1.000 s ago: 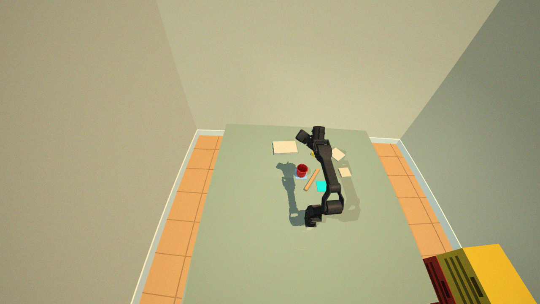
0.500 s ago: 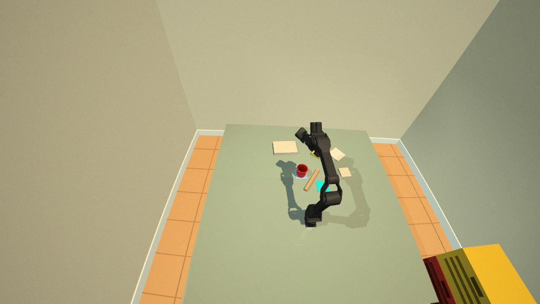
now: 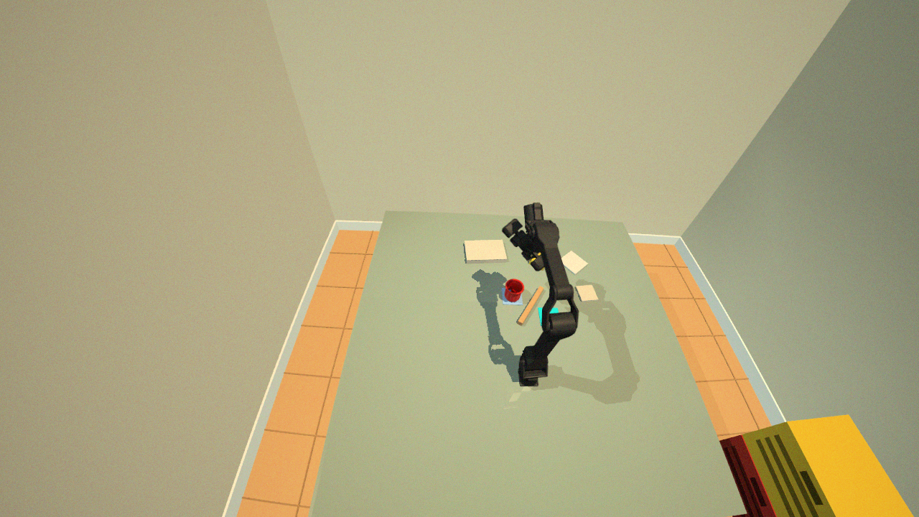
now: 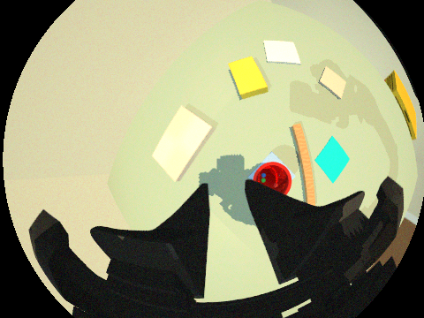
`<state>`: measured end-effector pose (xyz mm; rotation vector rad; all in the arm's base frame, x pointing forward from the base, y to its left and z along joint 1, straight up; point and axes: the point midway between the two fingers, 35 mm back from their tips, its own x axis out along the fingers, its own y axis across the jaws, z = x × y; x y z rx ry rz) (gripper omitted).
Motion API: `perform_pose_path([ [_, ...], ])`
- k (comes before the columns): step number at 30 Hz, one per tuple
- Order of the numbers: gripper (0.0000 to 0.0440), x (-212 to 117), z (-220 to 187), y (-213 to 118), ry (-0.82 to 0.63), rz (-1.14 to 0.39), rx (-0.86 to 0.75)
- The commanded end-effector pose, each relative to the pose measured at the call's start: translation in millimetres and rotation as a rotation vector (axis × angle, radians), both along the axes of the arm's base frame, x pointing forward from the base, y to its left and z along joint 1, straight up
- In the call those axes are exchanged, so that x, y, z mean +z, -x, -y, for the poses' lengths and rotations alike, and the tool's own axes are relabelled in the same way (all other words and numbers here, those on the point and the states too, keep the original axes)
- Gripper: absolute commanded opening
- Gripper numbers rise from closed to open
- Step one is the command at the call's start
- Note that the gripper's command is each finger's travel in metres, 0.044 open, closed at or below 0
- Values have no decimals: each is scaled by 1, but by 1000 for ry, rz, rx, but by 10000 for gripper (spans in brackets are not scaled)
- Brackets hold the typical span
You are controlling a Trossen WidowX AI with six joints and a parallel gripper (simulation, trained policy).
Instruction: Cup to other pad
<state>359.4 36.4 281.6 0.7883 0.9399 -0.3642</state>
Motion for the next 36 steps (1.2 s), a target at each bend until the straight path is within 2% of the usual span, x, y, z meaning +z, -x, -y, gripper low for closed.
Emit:
perform_pose_path([
  [1, 127, -4, 1, 0, -8, -36, -20],
  [36, 156, -109, 19, 27, 81, -574, -129],
])
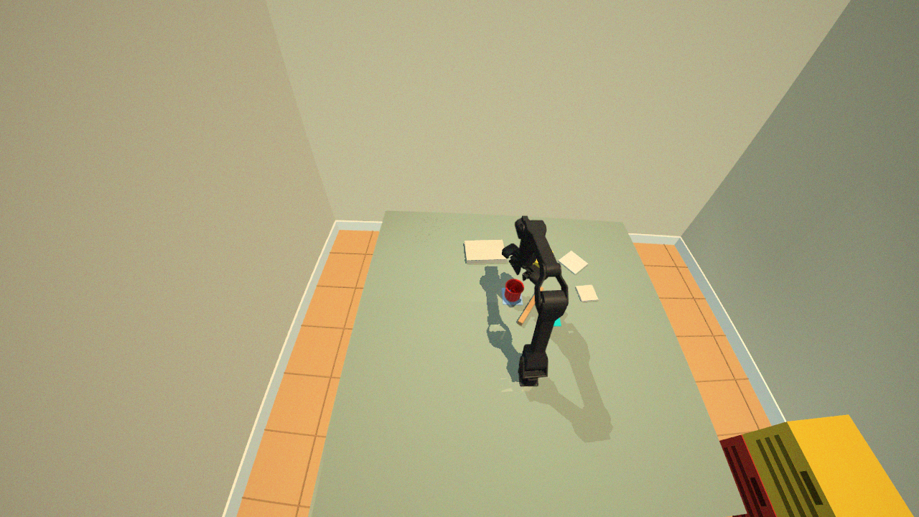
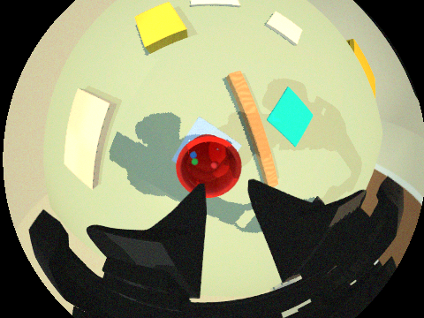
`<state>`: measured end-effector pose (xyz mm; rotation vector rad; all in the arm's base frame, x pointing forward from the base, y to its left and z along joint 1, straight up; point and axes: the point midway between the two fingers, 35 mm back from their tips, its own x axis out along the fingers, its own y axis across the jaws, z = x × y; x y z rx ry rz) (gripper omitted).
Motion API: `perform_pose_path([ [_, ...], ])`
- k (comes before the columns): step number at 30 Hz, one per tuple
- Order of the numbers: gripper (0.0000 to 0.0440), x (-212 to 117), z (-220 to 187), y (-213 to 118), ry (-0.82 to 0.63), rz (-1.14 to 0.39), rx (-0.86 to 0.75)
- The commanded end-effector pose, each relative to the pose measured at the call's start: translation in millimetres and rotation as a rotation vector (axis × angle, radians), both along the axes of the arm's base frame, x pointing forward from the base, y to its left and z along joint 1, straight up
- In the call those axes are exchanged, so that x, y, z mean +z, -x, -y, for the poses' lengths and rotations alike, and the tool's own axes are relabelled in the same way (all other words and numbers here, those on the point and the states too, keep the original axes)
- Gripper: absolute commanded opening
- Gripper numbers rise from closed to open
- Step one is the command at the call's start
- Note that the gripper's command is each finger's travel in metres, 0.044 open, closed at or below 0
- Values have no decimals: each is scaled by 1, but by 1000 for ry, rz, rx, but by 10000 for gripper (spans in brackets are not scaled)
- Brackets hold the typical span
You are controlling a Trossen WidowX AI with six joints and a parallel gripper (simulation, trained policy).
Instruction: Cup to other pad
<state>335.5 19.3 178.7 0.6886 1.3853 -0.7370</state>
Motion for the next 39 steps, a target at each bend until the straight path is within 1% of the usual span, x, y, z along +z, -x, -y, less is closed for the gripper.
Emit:
perform_pose_path([
  [1, 158, -10, 2, 3, 13, -35, -12],
  [17, 174, -63, 5, 11, 50, -150, -41],
  [28, 174, -107, 6, 15, 55, -194, -1],
  [29, 162, -111, 5, 15, 54, -195, 6],
  [33, 62, -119, 7, 16, 58, -196, 41],
  [35, 25, -120, 8, 17, 60, -196, 53],
  [39, 17, -117, 8, 19, 58, -191, 56],
])
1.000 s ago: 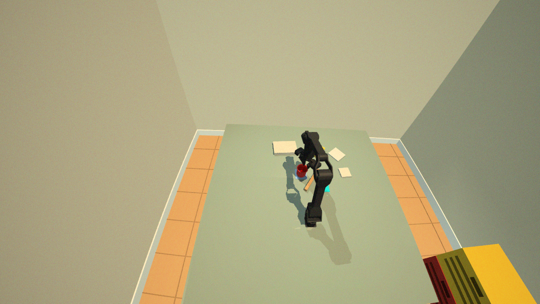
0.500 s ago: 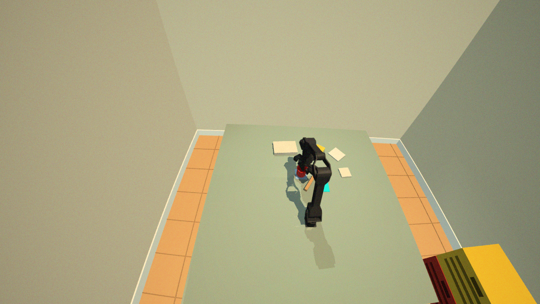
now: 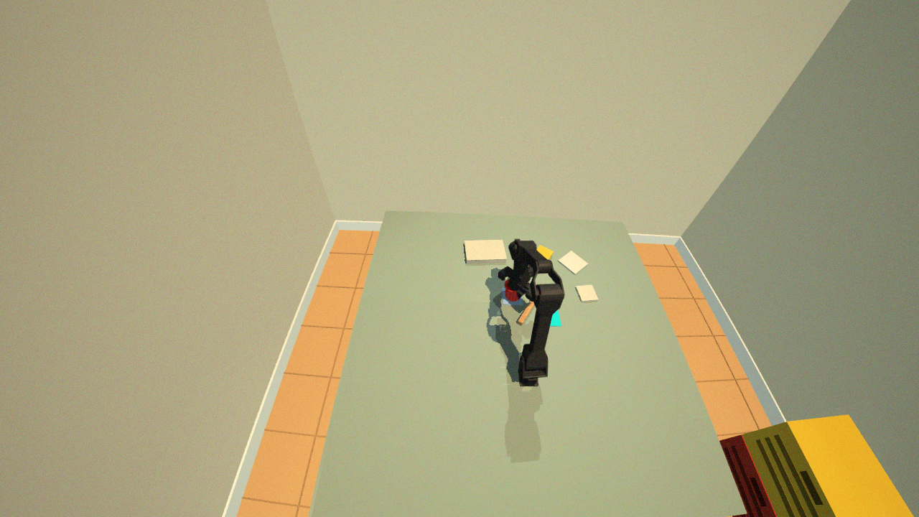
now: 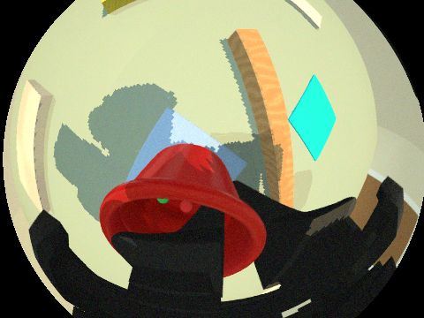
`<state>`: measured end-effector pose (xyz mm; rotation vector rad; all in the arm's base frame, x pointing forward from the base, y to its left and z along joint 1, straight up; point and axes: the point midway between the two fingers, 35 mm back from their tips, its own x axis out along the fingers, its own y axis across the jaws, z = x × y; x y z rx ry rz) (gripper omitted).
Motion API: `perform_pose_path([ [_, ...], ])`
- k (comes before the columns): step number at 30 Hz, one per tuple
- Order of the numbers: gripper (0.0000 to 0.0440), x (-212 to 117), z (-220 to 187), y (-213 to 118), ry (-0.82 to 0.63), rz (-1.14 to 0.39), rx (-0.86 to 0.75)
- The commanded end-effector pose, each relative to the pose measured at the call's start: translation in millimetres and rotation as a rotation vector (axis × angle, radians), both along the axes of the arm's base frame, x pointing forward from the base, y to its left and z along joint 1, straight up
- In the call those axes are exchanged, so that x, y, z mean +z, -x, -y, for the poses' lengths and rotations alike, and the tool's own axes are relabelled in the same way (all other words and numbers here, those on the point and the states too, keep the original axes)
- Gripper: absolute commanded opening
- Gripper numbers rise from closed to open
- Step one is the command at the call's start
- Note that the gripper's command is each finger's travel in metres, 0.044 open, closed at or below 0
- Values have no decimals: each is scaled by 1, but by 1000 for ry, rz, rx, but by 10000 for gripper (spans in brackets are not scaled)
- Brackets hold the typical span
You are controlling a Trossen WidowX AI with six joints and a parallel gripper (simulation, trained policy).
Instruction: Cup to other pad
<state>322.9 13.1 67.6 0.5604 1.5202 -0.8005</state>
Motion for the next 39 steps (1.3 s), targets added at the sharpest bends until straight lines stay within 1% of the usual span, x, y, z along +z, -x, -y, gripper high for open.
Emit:
perform_pose_path([
  [1, 15, -5, 2, 7, 5, -28, 4],
  [11, 1, 7, 4, 10, 1, -19, -18],
  [21, 0, 36, 12, 20, -10, 7, -79],
  [29, 0, 58, 26, 25, -16, 47, -139],
  [39, 0, 69, 52, 31, -15, 100, -213],
])
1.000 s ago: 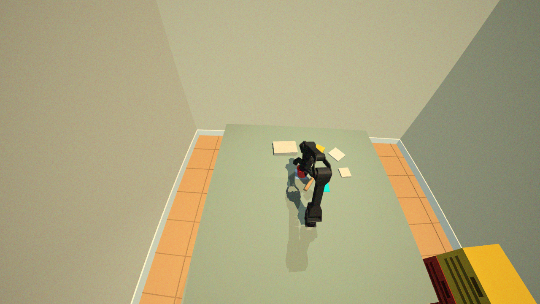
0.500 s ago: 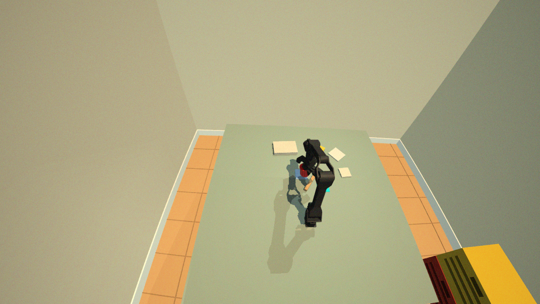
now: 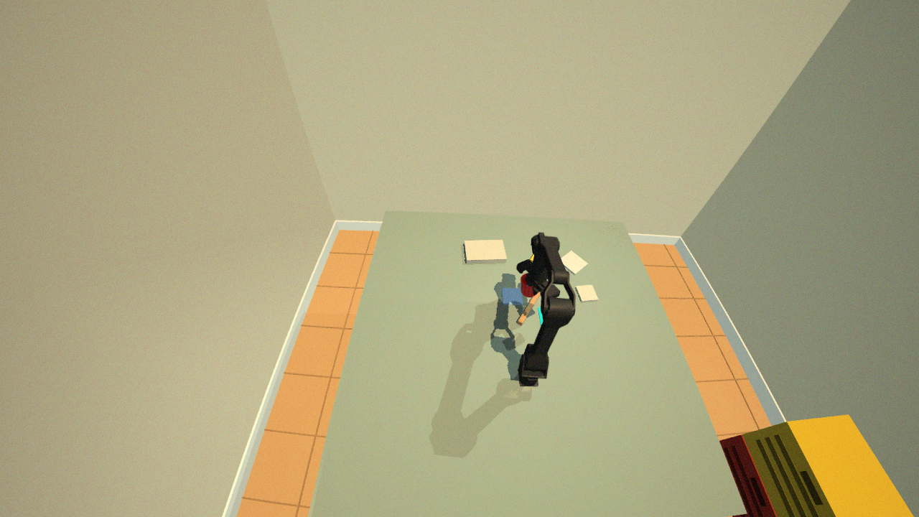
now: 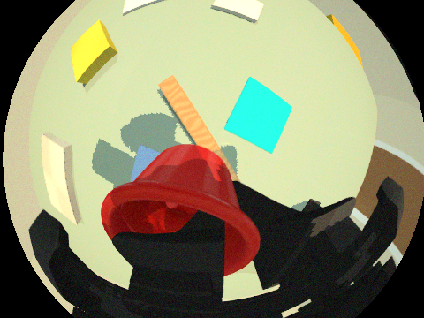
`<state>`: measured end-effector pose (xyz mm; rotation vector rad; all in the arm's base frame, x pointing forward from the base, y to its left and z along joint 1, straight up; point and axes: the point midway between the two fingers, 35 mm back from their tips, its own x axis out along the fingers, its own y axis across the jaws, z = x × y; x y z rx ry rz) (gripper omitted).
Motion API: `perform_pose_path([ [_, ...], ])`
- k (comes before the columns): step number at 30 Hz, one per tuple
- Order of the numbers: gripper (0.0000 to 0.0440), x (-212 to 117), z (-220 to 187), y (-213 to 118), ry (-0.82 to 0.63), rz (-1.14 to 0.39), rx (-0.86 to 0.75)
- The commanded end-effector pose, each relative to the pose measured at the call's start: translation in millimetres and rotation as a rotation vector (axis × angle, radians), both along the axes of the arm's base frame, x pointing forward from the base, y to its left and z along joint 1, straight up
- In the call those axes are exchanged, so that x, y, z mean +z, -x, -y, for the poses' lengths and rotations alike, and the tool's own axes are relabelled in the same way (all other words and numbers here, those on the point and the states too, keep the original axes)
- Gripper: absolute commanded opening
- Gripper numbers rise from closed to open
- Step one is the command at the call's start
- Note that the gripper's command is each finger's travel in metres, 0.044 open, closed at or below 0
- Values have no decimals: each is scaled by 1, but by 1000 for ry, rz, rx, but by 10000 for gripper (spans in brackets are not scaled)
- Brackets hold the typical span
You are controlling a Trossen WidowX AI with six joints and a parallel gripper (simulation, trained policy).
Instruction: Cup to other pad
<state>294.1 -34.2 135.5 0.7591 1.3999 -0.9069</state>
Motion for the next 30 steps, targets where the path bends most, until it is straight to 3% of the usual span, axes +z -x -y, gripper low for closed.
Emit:
perform_pose_path([
  [1, 0, 2, 8, 3, -1, 13, -19],
  [30, 0, -14, 68, 32, 28, 106, -196],
])
